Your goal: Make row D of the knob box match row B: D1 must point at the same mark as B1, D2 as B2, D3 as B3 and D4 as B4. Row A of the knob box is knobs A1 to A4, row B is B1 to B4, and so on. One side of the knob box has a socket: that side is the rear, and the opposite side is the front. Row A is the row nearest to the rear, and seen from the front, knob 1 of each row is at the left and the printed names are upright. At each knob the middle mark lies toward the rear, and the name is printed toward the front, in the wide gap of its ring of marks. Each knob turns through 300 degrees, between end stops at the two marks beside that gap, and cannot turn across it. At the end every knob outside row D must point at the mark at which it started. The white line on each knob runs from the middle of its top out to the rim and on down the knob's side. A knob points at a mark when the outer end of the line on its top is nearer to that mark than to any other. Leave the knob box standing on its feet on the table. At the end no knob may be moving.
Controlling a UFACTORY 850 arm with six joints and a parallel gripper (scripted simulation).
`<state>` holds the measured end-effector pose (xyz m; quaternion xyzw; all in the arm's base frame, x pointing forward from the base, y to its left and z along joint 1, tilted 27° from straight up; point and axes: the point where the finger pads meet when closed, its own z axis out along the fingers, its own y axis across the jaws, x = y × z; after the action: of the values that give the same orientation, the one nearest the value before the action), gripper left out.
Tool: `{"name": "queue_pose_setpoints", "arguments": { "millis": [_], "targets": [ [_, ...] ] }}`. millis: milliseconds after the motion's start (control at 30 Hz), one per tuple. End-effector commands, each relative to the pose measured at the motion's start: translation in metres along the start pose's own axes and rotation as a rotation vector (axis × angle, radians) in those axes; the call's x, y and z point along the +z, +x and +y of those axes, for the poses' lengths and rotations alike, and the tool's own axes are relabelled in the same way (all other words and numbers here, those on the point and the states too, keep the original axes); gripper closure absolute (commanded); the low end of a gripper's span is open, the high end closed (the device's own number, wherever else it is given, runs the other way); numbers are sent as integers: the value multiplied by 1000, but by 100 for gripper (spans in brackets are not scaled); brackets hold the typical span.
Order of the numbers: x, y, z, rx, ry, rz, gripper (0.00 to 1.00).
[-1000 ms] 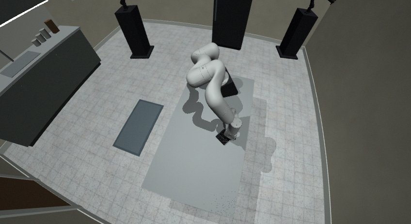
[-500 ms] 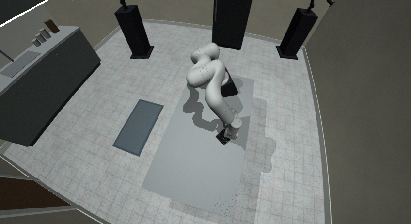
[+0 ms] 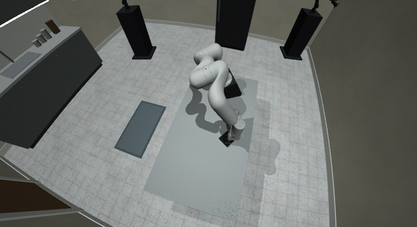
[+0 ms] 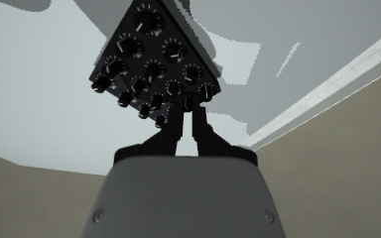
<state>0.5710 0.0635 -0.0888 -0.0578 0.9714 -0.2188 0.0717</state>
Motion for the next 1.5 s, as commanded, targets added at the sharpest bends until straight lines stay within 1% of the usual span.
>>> {"name": "queue_pose_setpoints", "arguments": {
  "millis": [0, 333, 400, 833, 1467],
  "targets": [
    [-1, -1, 0, -95, 0, 6, 92],
    [-1, -1, 0, -343, -1, 6, 92],
    [-1, -1, 0, -343, -1, 6, 92],
    [-1, -1, 0, -589, -2, 6, 92],
    [-1, -1, 0, -737, -2, 6, 92]
  ]
}}
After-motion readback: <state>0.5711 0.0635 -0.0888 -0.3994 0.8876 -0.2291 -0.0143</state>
